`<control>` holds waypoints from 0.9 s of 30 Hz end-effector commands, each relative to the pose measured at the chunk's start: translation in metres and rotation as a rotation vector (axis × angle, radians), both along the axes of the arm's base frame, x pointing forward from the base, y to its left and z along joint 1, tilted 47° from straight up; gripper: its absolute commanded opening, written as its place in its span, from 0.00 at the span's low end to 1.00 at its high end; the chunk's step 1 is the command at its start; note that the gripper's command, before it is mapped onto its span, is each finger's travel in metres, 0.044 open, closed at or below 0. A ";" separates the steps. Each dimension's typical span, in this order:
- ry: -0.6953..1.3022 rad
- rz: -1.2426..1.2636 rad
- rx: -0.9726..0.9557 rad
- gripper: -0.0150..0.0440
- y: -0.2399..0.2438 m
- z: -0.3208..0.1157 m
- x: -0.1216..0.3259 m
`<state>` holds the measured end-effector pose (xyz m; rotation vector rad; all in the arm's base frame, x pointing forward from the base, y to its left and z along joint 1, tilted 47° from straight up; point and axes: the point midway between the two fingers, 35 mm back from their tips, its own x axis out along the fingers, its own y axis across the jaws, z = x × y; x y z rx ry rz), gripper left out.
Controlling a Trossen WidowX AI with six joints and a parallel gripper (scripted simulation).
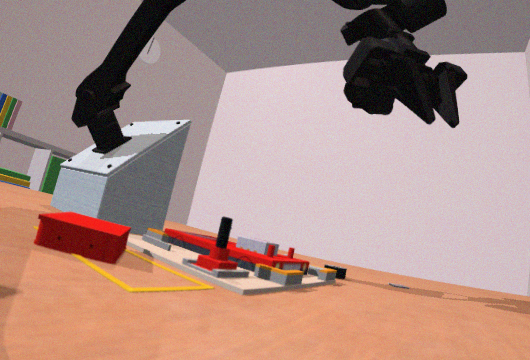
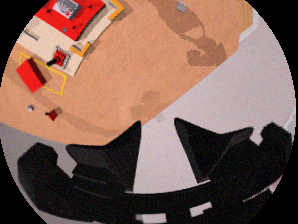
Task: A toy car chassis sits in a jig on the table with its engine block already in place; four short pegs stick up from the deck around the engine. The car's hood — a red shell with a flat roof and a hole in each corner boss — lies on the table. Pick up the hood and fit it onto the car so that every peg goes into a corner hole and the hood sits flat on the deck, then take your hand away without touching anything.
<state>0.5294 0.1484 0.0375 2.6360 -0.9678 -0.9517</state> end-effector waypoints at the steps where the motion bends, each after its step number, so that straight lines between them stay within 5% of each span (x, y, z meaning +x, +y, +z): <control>1: -0.007 -0.009 0.008 0.67 -0.001 0.001 0.000; 9: -0.338 -0.410 0.334 1.00 -0.065 0.024 -0.026; 27: -1.084 -1.193 0.815 1.00 -0.174 0.054 -0.110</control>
